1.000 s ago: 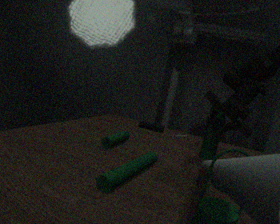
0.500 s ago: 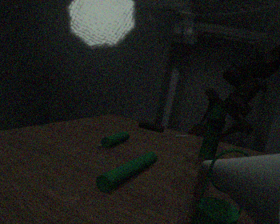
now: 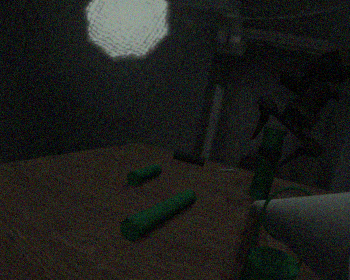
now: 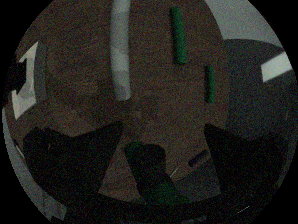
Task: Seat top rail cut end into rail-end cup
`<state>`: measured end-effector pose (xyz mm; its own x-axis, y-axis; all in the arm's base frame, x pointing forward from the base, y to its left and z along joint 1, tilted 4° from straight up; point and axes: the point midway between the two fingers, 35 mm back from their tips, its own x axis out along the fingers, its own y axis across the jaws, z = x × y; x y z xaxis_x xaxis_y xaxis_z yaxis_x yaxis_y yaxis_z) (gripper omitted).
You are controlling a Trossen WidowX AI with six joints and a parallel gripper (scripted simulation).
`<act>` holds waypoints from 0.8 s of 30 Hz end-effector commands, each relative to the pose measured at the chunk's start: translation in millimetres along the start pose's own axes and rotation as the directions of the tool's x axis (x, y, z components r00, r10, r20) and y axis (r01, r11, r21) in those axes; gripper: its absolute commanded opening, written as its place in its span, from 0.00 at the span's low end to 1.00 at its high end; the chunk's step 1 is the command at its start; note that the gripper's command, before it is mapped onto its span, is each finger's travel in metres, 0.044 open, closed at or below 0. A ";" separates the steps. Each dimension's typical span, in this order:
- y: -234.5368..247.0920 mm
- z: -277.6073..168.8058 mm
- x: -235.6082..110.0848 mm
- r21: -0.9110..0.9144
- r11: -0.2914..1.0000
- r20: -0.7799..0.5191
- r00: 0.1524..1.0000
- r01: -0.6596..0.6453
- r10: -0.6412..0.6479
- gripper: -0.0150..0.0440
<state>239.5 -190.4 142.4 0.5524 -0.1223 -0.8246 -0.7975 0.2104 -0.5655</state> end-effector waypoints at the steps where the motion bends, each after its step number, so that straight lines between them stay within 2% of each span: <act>1: -9.2 20.7 -10.0 0.209 0.978 -0.006 1.000 -0.005 0.006 1.00; 7: -17.4 57.1 -31.2 0.611 0.791 -0.025 1.000 0.000 0.019 1.00; 13: -19.1 89.8 -56.4 0.894 0.447 -0.045 0.999 0.033 0.014 1.00; 24: -14.4 118.4 -86.4 0.998 -0.016 -0.062 0.998 0.062 -0.008 1.00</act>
<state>247.8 -108.4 196.1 0.5348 -0.1512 -0.8314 -0.2266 0.9222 -0.3134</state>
